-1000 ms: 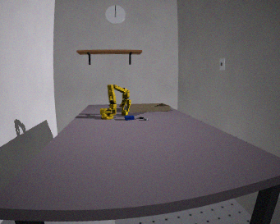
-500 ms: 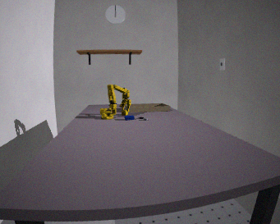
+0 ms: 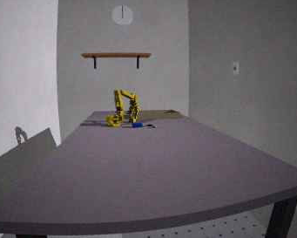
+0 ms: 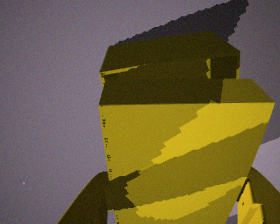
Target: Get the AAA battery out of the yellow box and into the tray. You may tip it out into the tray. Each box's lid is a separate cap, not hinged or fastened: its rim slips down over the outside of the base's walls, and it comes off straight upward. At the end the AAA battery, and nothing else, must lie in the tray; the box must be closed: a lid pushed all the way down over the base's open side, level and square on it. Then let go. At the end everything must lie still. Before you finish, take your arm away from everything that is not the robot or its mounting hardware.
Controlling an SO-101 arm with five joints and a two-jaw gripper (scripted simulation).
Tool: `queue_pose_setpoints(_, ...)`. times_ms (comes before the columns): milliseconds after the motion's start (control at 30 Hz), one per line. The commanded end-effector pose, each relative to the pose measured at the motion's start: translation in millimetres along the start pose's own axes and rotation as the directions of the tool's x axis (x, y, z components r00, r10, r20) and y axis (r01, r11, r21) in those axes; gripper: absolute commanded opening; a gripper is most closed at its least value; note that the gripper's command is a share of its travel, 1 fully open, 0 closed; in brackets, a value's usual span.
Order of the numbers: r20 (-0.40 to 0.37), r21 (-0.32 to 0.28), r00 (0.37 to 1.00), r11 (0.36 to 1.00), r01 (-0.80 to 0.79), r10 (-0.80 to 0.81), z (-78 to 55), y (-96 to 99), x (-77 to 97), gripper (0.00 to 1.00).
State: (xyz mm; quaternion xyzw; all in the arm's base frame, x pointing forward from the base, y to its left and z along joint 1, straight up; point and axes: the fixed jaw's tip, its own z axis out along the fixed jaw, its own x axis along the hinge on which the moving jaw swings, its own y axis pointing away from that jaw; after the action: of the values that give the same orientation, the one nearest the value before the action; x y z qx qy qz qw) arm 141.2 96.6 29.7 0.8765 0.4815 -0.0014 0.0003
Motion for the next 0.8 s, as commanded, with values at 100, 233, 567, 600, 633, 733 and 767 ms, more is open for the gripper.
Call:
queue_pose_setpoints(100, -0.003, 0.0, 1.0, 1.0, 0.015, -0.015, 2.2, -0.7, 1.5, 0.25)
queue_pose_setpoints(233, -0.003, 0.0, 1.0, 1.0, 0.015, -0.015, 2.2, -0.7, 1.5, 0.27)
queue_pose_setpoints(567, -0.003, 0.0, 1.0, 1.0, 0.015, -0.015, 2.2, -0.7, 1.5, 0.28)
queue_pose_setpoints(600, -0.003, 0.0, 1.0, 1.0, 0.015, -0.015, 2.2, -0.7, 1.5, 0.28)
queue_pose_setpoints(633, -0.003, 0.0, 1.0, 1.0, 0.015, -0.015, 2.2, -0.7, 1.5, 0.28)
queue_pose_setpoints(733, -0.003, 0.0, 1.0, 1.0, 0.015, -0.015, 2.0, -0.7, 1.5, 0.28)
queue_pose_setpoints(767, -0.003, 0.0, 1.0, 1.0, 0.015, -0.015, 1.8, -0.7, 1.6, 0.28)
